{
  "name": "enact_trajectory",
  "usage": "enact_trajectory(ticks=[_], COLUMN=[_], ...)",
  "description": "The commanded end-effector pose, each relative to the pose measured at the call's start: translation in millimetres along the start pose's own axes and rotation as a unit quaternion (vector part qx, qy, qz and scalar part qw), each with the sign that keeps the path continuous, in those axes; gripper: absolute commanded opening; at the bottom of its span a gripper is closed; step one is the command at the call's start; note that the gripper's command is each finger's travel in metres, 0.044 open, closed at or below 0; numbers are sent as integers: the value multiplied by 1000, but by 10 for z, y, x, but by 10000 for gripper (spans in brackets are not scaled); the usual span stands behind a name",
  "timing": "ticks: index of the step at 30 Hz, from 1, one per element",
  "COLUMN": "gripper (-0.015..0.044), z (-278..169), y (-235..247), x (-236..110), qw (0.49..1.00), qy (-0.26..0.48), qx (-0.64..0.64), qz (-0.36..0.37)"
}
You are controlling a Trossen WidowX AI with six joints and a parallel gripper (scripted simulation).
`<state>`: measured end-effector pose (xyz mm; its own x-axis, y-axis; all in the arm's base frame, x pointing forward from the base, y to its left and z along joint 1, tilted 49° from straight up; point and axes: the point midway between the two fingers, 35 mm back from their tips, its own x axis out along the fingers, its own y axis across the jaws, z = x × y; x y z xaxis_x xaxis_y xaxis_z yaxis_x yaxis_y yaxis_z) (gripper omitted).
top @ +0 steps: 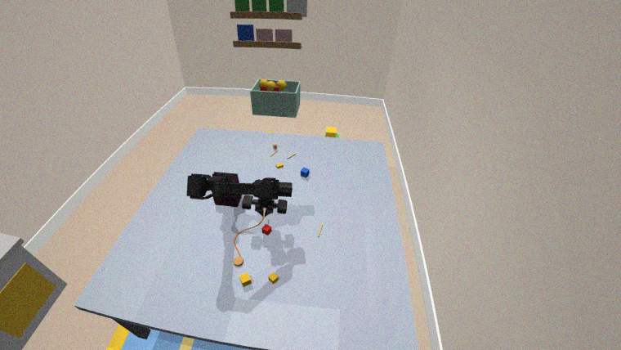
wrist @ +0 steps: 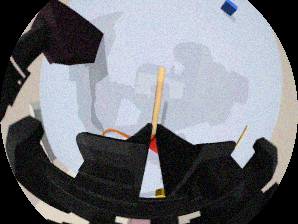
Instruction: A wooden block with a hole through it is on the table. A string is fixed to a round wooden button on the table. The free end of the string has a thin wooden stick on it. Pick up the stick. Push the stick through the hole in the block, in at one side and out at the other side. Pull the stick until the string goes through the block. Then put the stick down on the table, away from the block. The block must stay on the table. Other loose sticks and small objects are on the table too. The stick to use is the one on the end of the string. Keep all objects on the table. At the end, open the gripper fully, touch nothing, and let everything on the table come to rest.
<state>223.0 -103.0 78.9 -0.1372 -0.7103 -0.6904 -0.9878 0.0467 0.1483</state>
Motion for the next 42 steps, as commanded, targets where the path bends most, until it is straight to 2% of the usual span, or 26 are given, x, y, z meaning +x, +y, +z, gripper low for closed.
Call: enact_trajectory(ticks=[1, 42], gripper=[0, 0], z=[-69, -562], y=[-2, 83], x=[-19, -32], qw=[1000, 968], qy=[-5, -30], qx=[-25, -247], qz=[1, 26])
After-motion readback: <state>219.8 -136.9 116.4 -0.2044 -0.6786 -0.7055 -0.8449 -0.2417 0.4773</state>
